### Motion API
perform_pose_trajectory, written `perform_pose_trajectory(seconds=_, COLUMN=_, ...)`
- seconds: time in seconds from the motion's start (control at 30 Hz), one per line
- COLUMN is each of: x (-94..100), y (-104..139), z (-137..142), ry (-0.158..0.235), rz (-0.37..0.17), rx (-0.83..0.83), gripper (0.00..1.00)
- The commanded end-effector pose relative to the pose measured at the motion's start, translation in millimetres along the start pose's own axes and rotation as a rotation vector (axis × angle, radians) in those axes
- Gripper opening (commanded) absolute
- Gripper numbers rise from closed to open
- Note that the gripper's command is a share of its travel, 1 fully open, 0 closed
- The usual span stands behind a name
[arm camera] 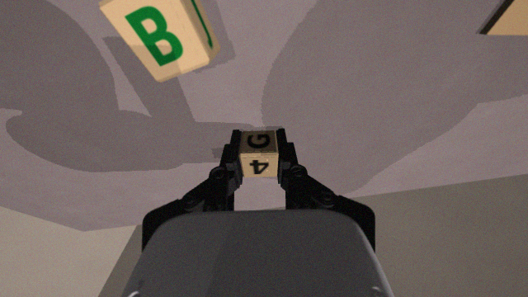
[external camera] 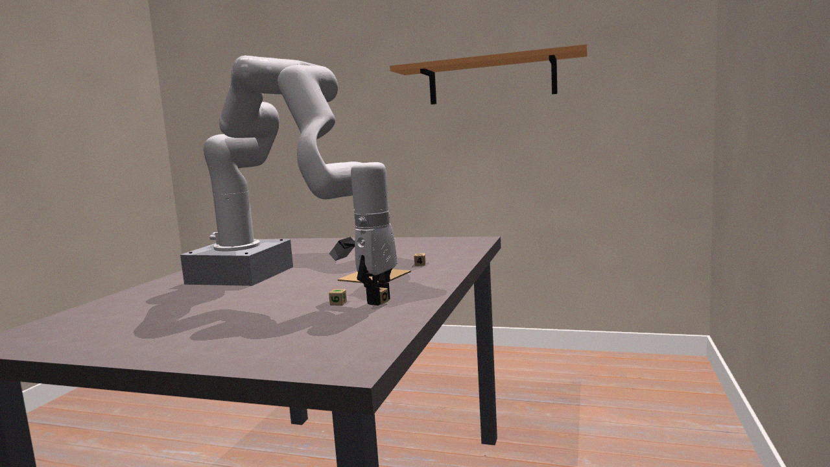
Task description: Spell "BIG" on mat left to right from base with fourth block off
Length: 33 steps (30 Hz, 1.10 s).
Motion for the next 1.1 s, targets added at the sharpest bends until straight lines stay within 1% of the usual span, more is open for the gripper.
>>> perform_pose_trajectory(seconds=0.0, x=1.6, y=1, z=0, ry=0.0, rz=-0.004, rx=0.0, gripper=0.27)
perform_pose_trajectory(seconds=0.2, x=2.1, y=1, z=0, ry=0.0, rz=-0.004, rx=0.0, gripper=0.27)
perform_pose_trajectory(seconds=0.33, x=11.1, y=1, z=0, ry=0.0, rz=-0.004, rx=0.0, gripper=0.27)
perform_pose_trajectory(seconds=0.4, x=11.1, y=1, z=0, ry=0.0, rz=-0.004, rx=0.0, gripper=0.27)
perform_pose_trajectory(seconds=0.5, x=27.2, y=1, z=0, ry=0.0, rz=-0.004, rx=0.0, gripper=0.27)
perform_pose_trajectory(seconds=0.7, x=72.2, y=1, z=1, ry=0.0, rz=-0.004, rx=0.0, gripper=0.27)
perform_pose_trajectory(seconds=0.8, x=90.4, y=1, z=1, ry=0.0, rz=-0.004, rx=0.0, gripper=0.27)
perform_pose_trajectory(seconds=0.9, x=99.5, y=1, z=1, ry=0.0, rz=-0.004, rx=0.0, gripper=0.27)
perform_pose_trajectory(seconds=1.07, x=101.2, y=1, z=1, ry=0.0, rz=-0.004, rx=0.0, gripper=0.27)
Point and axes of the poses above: the point where the finger pads meet when closed, its own x axis back along the fingers, its own z axis across the jaws, y = z × x, the point moved 5 cm from there along x, back along the fingers, and after that the axes turned 6 degrees about -x, right-handed, at the moved point
